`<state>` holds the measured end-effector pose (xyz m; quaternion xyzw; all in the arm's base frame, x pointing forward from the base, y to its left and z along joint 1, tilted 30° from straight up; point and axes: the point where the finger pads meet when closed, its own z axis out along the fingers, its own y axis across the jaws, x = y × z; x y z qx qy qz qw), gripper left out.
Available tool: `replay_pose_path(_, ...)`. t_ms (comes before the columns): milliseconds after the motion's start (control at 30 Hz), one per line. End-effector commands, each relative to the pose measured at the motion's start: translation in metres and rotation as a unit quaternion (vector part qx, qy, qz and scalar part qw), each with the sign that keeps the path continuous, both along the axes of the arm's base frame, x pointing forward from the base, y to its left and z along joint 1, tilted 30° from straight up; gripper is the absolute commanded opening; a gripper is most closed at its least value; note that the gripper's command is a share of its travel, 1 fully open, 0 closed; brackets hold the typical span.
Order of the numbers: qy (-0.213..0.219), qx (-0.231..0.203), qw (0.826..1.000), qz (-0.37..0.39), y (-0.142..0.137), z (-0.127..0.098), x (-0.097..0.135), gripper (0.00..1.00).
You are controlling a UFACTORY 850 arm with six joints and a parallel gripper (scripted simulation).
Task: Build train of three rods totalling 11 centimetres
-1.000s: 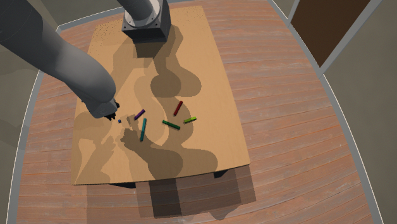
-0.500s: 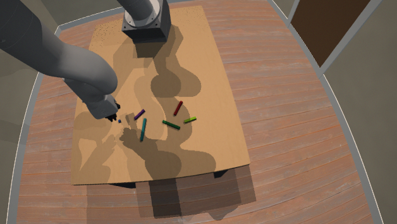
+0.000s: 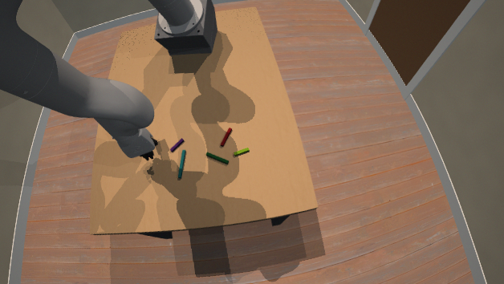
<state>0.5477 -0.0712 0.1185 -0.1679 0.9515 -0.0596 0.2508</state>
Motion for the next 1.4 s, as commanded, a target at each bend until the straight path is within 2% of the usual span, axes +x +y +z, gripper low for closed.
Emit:
replay_pose_path(0, 0.000, 0.000, 1.000, 0.000, -0.0008, -0.0129, 0.0086, 0.04)
replay_pose_path(200, 0.000, 0.000, 1.000, 0.000, -0.0011, -0.0187, 0.0120, 0.04)
replay_pose_path(1367, 0.000, 0.000, 1.000, 0.000, -0.0011, -0.0188, 0.0121, 0.04)
